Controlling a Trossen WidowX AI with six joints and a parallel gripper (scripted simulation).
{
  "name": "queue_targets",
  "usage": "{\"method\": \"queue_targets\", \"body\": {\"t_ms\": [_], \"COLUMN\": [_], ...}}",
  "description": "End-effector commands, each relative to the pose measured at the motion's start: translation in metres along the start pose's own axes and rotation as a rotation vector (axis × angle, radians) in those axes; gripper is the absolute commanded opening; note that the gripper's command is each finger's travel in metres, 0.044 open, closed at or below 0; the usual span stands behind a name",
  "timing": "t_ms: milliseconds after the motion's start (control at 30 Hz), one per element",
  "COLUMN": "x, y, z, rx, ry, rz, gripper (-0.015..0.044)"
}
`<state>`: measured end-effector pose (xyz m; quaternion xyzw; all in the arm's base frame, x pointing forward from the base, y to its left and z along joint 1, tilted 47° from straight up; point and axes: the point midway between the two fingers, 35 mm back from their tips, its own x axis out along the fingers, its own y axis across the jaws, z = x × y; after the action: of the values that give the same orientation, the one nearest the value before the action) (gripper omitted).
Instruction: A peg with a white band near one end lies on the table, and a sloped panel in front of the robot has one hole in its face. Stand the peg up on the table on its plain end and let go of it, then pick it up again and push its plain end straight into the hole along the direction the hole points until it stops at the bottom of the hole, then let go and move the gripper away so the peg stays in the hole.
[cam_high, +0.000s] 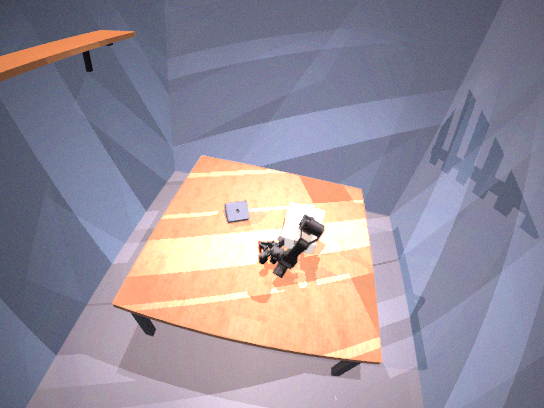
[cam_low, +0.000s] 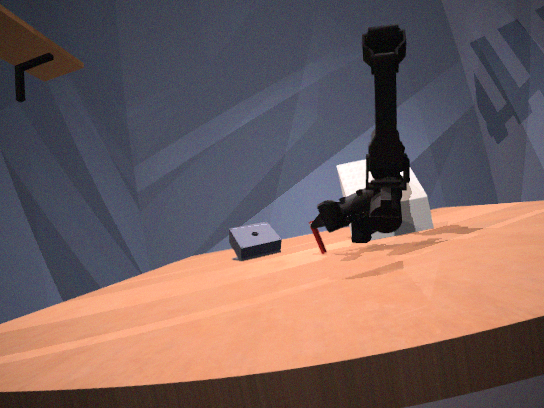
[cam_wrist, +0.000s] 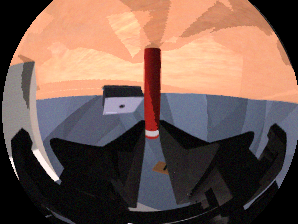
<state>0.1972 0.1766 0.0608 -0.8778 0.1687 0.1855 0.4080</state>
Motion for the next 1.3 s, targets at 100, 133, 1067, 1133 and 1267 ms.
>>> {"method": "queue_targets", "body": {"t_ms": [100, 133, 1067, 1133, 1267], "x": [-0.0015, -0.0017, -0.0053, -0.0056, -0.006], "y": [0.0005, 0.0007, 0.0035, 0.0036, 0.0039], "z": [0.0015, 0.0018, 0.0049, 0.005, 0.0053], "rx": [-0.001, -0.001, 0.007, 0.008, 0.009], "ry": [0.001, 0.002, 0.037, 0.04, 0.045], "rz": [0.001, 0.001, 0.0, 0.0, -0.001], "gripper": [0.0049, 0.0049, 0.0049, 0.0049, 0.0049]}}
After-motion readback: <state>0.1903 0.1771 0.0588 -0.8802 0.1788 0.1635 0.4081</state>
